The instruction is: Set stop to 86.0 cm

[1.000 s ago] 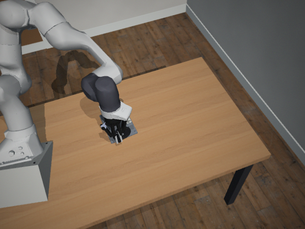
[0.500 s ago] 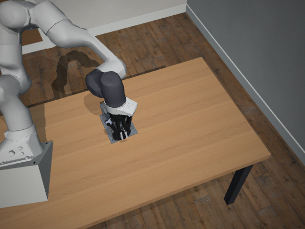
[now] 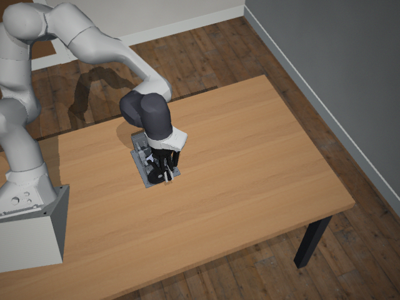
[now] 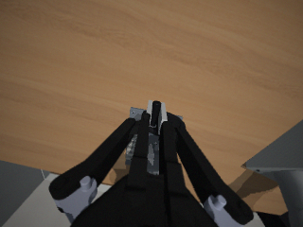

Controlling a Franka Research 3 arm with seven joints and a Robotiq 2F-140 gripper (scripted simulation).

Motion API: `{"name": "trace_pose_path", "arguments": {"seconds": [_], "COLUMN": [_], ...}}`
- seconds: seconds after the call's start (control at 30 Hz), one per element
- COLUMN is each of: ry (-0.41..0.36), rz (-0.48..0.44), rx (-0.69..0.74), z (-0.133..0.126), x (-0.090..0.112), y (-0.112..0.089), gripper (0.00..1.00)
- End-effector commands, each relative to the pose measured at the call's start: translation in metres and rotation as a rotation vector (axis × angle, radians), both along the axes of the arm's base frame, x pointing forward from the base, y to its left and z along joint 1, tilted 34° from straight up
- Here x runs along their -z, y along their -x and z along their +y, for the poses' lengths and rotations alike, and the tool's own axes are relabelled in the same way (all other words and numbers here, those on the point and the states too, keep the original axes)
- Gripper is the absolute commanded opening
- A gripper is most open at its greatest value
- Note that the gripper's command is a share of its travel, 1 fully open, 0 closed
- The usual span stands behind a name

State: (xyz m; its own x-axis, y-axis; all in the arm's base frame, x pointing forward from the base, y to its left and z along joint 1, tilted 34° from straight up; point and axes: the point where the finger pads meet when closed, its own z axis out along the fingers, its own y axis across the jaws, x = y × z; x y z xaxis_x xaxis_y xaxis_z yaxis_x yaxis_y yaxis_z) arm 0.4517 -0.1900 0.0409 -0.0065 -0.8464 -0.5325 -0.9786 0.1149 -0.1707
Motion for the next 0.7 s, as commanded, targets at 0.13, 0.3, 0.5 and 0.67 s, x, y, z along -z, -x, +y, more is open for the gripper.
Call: {"name": "trace_pose_path", "arguments": {"seconds": [0.13,0.3,0.5,0.67], "ry": [0.000,0.000,0.000,0.000], "rz": [0.005,0.005,0.005,0.005], "rx": [0.006,0.006,0.006,0.006], "z": [0.006,0.011,0.018,0.024], "x": [0.009,0.017,0.029,0.038], "y": [-0.010,-0.015,-0.017,-0.014], "gripper": [0.04,0.04,0.04,0.04]}}
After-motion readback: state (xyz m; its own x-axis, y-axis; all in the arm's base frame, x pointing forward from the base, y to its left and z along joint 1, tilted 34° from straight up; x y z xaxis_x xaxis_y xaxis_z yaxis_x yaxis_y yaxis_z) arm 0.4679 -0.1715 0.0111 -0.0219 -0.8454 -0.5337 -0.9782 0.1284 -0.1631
